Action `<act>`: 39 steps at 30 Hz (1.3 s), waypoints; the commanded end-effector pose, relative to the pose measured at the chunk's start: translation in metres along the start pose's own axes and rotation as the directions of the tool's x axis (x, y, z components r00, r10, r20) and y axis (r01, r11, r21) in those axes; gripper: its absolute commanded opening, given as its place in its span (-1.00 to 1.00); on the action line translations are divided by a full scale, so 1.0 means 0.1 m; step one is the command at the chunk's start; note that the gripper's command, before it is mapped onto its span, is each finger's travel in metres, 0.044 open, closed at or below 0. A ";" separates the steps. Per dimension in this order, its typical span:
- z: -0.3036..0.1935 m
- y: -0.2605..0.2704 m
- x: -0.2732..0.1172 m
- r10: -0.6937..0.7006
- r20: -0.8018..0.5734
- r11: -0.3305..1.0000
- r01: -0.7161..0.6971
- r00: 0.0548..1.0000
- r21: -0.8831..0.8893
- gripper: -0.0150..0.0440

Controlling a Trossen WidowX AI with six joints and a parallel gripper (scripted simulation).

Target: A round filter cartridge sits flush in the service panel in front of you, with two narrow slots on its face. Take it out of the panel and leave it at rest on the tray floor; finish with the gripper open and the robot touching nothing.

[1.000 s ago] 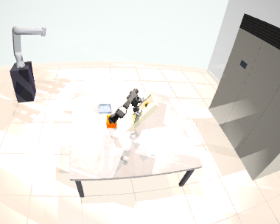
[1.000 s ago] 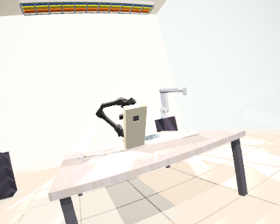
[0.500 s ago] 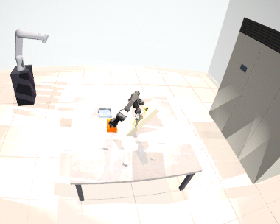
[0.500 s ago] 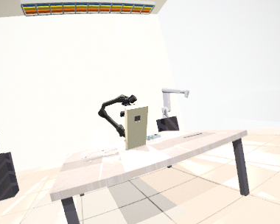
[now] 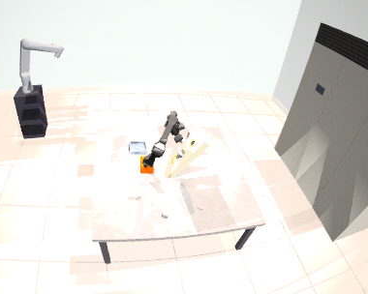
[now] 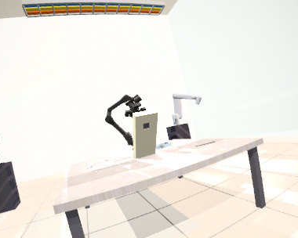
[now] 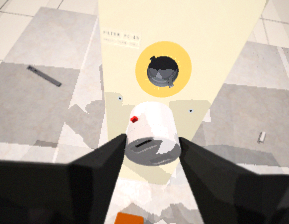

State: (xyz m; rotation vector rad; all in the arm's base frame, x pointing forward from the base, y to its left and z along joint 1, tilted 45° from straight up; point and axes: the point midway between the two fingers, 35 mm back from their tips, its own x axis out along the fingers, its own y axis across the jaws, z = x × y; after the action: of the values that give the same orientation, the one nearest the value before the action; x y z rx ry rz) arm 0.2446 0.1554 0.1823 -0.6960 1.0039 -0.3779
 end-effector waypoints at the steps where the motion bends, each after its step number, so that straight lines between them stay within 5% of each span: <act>1: 0.02 0.09 -0.02 -0.002 -0.011 1.000 0.002 1.000 0.005 -0.49; 21: 0.10 0.89 0.17 -0.061 -0.081 0.994 0.068 0.995 0.091 -0.49; 39: -0.53 1.87 0.08 0.246 -0.194 0.847 -0.308 0.950 -0.434 -0.49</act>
State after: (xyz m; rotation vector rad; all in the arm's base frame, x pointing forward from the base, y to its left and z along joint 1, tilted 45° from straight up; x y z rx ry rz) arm 0.2109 0.2578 0.0472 -0.8912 1.2826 -0.0319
